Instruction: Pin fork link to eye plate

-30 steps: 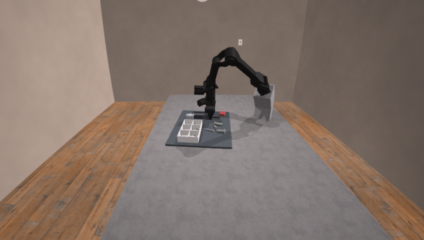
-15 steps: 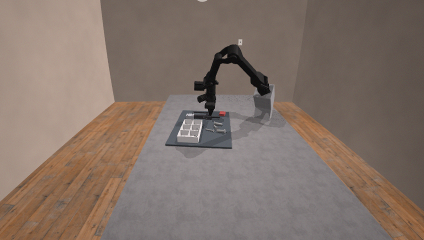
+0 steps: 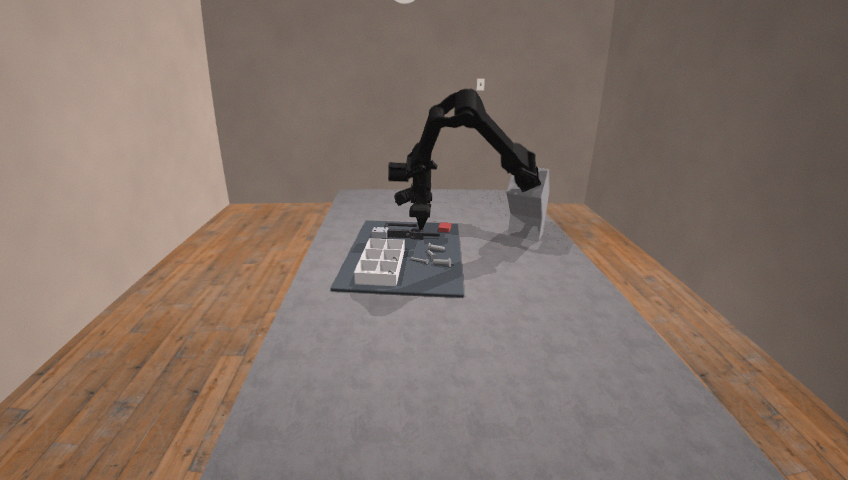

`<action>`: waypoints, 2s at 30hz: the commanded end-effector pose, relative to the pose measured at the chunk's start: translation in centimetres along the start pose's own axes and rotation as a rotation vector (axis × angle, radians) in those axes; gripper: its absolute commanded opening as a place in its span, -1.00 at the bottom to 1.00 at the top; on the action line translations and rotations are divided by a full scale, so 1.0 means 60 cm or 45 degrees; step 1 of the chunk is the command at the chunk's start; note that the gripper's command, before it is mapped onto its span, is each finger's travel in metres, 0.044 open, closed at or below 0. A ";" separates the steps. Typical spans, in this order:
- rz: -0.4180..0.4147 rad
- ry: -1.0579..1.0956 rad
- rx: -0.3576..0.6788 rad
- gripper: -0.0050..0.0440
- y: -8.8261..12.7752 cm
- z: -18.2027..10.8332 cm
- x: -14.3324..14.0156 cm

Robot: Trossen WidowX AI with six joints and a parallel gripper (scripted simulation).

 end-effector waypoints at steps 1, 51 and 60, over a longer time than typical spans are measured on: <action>0.001 0.006 -0.003 -0.39 0.000 0.000 0.000; 0.002 0.013 -0.005 -0.39 -0.040 -0.024 0.011; 0.002 0.013 -0.005 -0.39 -0.041 -0.020 0.010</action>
Point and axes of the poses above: the point midway between the two fingers, 35 mm back from their tips, its own y axis back along the fingers, its own x axis across the jaws, z = x × y, the point moved 3 cm from there along y, back along the fingers, and after that the axes turned 13 degrees about y, right-handed, at the moved point
